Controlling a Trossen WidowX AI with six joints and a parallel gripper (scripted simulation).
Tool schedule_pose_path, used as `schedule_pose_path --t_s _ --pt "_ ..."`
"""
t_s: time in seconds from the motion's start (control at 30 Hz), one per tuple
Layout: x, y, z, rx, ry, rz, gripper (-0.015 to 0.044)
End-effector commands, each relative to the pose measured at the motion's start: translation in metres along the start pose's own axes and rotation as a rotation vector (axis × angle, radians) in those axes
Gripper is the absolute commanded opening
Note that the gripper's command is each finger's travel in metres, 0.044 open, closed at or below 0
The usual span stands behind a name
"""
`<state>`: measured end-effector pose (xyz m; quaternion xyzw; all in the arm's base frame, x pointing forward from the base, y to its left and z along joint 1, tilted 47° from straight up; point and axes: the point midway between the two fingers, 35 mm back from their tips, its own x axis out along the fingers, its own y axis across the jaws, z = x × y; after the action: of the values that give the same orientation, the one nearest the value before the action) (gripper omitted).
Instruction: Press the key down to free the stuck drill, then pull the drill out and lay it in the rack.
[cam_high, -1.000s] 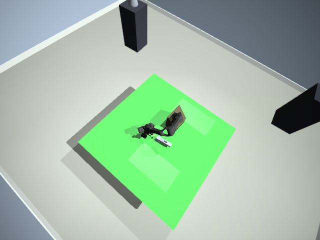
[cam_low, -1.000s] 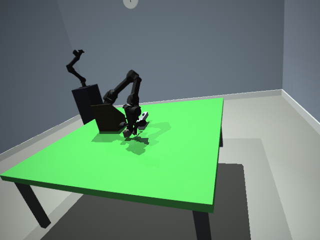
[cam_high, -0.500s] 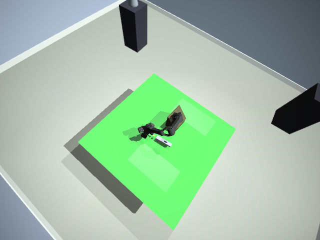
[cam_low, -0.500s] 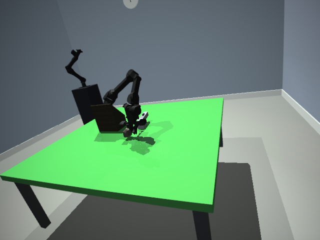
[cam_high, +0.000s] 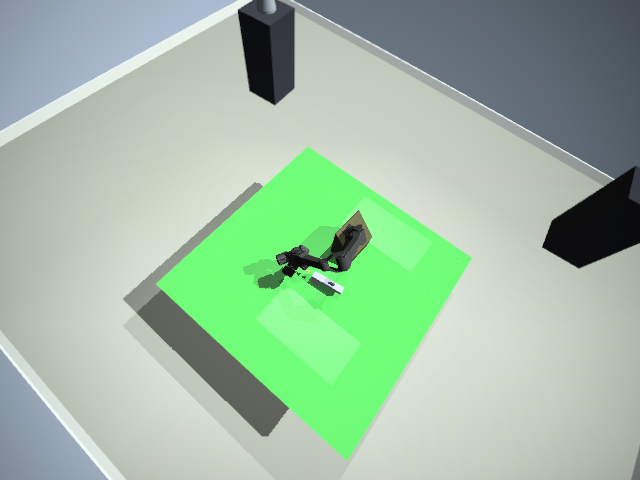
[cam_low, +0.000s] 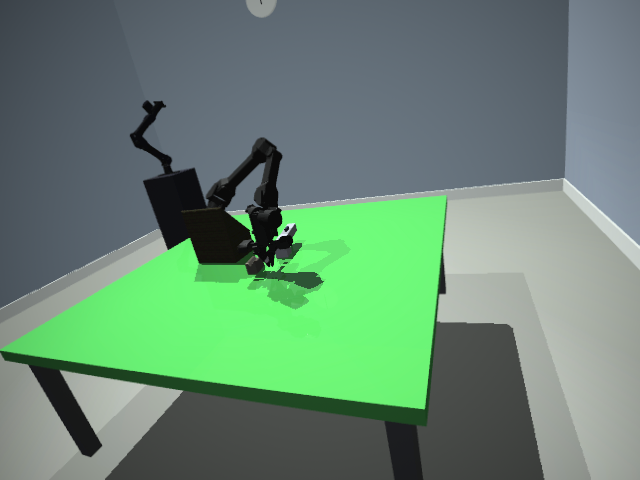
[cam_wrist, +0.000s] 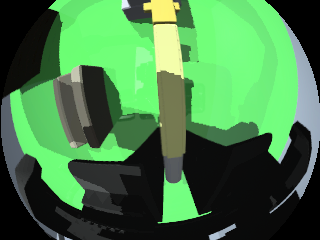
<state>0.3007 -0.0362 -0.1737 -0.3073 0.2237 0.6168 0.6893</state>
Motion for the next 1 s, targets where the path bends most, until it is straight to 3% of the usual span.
schedule_pose_path --t_s 0.0,0.97 --pt "-0.003 0.000 0.000 0.001 0.002 -0.001 0.0000" --pt "-0.016 0.000 0.002 0.001 0.003 -0.001 0.0000"
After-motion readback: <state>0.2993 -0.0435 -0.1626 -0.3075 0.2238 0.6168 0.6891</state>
